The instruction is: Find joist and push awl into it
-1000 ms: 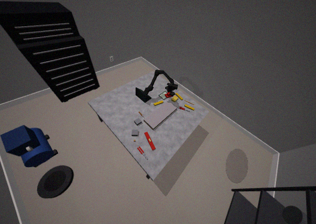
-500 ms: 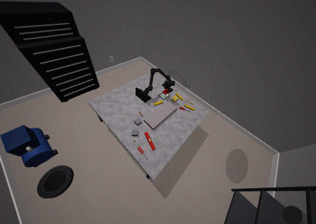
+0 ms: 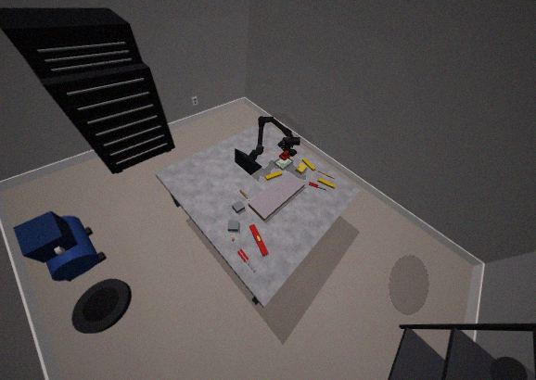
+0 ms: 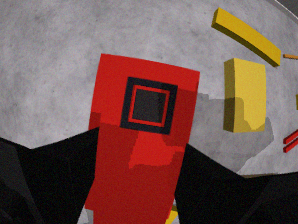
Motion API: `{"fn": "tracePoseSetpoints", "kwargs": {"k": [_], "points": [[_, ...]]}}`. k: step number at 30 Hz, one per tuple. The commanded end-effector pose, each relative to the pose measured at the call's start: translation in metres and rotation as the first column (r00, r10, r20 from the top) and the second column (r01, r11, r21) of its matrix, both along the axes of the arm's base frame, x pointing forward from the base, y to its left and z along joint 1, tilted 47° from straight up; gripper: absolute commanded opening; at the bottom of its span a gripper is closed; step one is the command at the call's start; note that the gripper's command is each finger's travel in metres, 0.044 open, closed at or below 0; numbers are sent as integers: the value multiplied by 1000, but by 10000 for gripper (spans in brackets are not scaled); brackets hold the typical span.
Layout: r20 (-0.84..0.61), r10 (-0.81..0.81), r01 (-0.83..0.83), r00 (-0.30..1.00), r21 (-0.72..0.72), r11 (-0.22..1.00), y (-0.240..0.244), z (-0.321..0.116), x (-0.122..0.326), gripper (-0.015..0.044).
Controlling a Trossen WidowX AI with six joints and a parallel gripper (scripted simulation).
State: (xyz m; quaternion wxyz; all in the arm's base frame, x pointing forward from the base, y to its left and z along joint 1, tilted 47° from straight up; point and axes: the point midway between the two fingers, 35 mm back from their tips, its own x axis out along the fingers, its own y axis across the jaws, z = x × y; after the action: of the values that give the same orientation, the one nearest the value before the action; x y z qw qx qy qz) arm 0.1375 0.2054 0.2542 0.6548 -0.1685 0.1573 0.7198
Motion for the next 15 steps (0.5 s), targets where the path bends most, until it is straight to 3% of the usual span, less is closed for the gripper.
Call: {"fn": "tracePoseSetpoints", "kwargs": {"k": [1, 15], "points": [[2, -1, 1, 1000, -4, 1000, 3, -4, 0, 0], [4, 2, -2, 1000, -11, 1000, 17, -18, 1, 0]]}}
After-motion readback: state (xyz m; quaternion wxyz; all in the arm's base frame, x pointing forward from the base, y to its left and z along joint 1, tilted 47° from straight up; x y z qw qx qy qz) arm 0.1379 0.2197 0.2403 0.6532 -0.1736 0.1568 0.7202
